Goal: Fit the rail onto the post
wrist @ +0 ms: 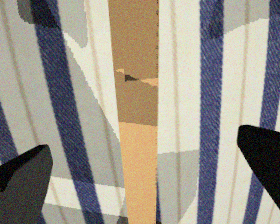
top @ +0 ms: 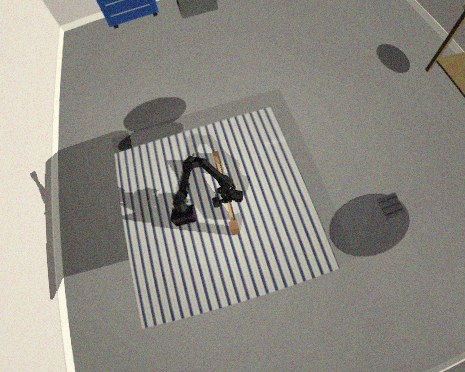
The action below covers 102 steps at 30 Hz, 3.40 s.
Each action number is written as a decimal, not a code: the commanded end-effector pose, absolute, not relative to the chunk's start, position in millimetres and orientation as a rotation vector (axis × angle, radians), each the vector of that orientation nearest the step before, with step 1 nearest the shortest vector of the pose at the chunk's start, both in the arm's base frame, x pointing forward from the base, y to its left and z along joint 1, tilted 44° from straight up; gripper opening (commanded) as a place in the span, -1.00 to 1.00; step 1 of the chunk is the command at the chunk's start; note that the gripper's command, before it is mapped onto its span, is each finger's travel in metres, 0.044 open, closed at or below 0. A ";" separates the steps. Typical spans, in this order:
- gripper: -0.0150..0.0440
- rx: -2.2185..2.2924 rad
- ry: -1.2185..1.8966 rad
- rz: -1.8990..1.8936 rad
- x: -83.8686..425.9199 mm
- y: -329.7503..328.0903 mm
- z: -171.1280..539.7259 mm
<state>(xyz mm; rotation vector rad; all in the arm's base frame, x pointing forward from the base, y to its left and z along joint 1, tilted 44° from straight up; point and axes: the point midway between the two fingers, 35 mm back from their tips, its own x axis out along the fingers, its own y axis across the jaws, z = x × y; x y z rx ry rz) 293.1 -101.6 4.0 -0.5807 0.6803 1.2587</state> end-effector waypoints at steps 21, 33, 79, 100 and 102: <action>1.00 -0.562 0.679 1.260 297.5 -74.7 -25.0; 0.91 -0.561 0.677 1.260 298.6 -64.1 -35.1; -0.49 -0.562 0.677 1.260 298.6 -70.0 -30.1; -0.49 -0.562 0.677 1.260 300.1 -77.8 -22.4; -0.49 -0.562 0.677 1.260 300.1 -78.5 -21.6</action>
